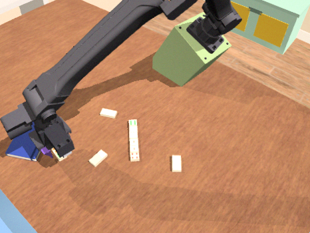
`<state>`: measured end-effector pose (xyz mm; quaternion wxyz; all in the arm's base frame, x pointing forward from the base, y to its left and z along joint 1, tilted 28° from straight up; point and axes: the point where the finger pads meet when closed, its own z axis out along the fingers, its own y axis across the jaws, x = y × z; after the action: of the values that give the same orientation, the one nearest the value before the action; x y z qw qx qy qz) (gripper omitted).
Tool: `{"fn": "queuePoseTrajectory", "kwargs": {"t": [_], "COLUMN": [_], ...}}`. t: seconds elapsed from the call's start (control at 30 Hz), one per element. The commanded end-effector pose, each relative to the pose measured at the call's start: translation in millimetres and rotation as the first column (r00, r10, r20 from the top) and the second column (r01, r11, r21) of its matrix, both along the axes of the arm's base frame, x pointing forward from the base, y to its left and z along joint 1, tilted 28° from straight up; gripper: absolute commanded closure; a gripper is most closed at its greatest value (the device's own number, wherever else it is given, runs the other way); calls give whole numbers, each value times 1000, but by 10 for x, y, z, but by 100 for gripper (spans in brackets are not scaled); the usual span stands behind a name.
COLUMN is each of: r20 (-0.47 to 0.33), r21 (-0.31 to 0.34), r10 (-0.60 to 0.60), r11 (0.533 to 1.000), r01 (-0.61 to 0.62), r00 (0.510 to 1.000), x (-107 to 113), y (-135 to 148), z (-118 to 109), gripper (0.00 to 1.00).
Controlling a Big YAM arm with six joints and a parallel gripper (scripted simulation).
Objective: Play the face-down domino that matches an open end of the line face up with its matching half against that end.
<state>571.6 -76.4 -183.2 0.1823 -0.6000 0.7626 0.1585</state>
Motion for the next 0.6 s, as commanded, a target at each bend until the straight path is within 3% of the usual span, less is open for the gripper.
{"fn": "queuePoseTrajectory", "kwargs": {"t": [0.0,0.07,0.1,0.57], "r20": [24,24,10,13], "r21": [-2,-2,-2,1], "r10": [9,9,-2,-1], "r11": [1000,1000,1000,1000], "r01": [-9,-9,2,1], "r00": [1000,1000,1000,1000], "x": [182,182,49,155], "y": [63,63,-12,70], "z": [-23,-23,27,-95], "gripper": [58,58,58,58]}}
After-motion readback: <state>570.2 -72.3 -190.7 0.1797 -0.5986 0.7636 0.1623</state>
